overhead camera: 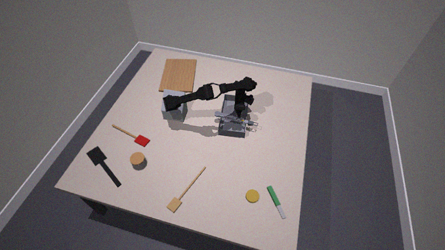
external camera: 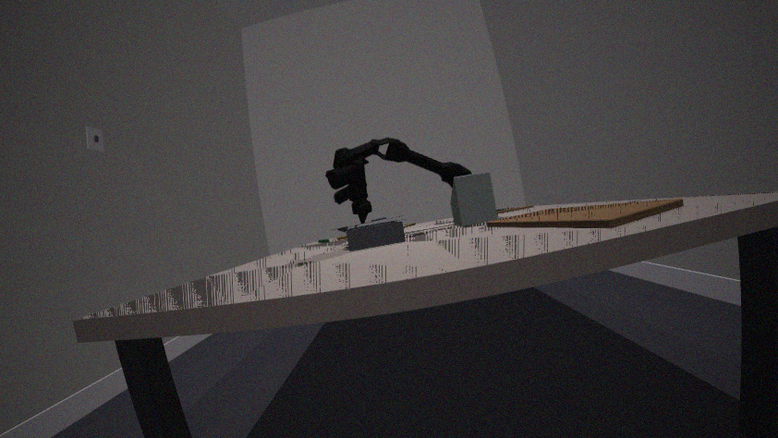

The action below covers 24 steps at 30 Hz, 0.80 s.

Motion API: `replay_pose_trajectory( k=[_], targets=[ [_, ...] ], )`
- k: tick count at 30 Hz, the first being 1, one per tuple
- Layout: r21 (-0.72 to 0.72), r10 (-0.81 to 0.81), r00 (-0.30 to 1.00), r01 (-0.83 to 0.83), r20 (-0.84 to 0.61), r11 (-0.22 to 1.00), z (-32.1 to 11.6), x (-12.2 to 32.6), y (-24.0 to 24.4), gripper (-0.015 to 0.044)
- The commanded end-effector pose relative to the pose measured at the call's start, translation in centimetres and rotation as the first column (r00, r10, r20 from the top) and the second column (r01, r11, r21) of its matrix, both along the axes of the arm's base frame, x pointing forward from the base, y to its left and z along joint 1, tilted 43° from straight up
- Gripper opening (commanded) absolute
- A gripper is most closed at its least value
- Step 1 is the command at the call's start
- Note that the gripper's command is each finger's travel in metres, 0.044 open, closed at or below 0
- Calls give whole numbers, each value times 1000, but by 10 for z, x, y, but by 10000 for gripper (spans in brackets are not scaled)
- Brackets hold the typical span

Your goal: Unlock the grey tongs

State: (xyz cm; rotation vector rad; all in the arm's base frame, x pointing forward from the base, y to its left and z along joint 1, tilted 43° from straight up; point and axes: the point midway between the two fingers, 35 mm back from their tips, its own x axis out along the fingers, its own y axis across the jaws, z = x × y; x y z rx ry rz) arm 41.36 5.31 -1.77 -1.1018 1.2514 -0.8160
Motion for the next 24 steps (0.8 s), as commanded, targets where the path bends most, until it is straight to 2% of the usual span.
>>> replay_pose_trajectory(
  k=[1,24],
  targets=[
    [-4,5,1000,-5,-5,1000,-1,1,-5,260],
    [-12,-7,1000,7,-15,1000,-12,7,-41,260]
  ],
)
